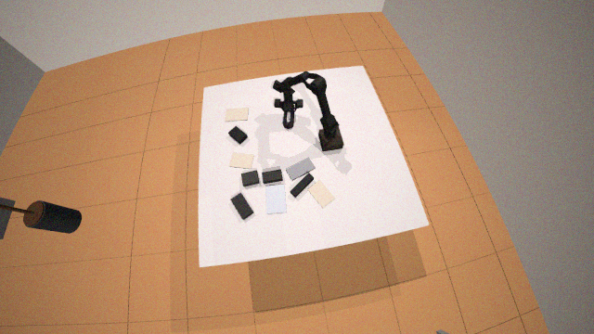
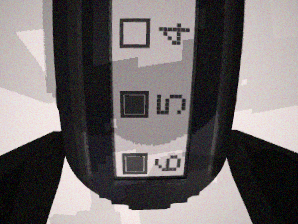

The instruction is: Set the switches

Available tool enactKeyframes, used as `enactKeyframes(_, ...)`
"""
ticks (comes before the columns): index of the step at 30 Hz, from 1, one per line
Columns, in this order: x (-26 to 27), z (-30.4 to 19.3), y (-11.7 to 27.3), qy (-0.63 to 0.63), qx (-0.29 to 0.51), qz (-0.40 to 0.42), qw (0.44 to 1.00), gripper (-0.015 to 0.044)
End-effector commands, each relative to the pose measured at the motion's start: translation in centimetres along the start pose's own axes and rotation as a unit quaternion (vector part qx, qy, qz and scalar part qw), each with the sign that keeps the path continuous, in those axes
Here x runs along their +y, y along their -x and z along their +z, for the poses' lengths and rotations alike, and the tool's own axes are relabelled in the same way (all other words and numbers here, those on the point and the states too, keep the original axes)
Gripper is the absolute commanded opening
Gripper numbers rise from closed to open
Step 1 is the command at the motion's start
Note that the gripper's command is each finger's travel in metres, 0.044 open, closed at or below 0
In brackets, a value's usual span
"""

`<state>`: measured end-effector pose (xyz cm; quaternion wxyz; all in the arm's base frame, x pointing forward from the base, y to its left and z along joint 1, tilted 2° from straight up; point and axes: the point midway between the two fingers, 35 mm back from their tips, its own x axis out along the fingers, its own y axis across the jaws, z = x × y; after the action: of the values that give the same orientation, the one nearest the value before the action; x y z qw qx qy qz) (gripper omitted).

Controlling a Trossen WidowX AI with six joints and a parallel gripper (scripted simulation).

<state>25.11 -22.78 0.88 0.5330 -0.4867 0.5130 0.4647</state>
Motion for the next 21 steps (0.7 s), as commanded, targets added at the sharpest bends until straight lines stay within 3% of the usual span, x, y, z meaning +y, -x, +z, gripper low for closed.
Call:
enactKeyframes(1,0.0,0.1,0.1,0.000,-0.001,-0.001,1.000,0.0327)
enactKeyframes(21,0.0,0.4,1.1,0.000,-0.001,-0.001,1.000,0.0336)
